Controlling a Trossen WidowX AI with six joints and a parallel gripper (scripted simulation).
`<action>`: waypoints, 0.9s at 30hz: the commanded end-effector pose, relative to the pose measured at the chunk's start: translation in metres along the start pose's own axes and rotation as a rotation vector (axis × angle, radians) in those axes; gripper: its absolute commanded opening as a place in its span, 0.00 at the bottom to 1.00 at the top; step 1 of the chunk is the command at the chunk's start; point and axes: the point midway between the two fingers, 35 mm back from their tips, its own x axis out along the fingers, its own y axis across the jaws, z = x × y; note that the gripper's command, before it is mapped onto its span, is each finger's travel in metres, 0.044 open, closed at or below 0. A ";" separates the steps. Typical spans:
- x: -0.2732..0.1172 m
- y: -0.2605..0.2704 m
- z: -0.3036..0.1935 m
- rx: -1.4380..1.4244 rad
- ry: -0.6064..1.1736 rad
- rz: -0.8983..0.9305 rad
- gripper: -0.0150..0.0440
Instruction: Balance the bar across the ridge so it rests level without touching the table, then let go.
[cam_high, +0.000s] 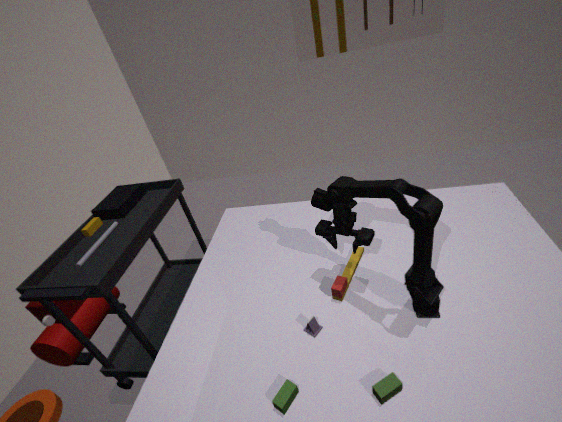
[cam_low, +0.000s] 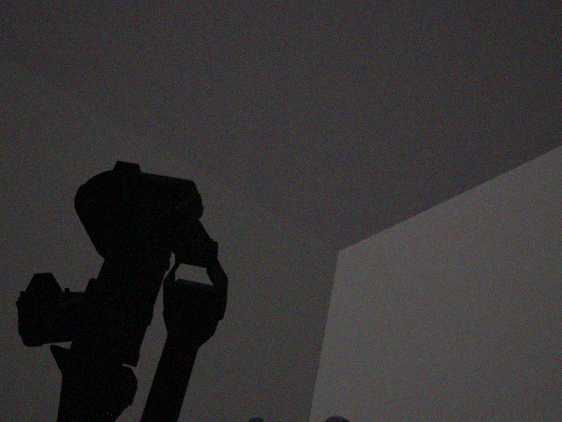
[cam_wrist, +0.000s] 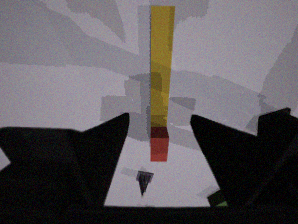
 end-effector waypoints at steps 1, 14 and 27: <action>-0.006 -0.005 -0.005 -0.029 -0.013 -0.023 0.79; 0.059 -0.005 -0.004 -0.029 -0.013 -0.023 0.79; 0.078 -0.007 -0.004 -0.029 -0.012 -0.023 0.79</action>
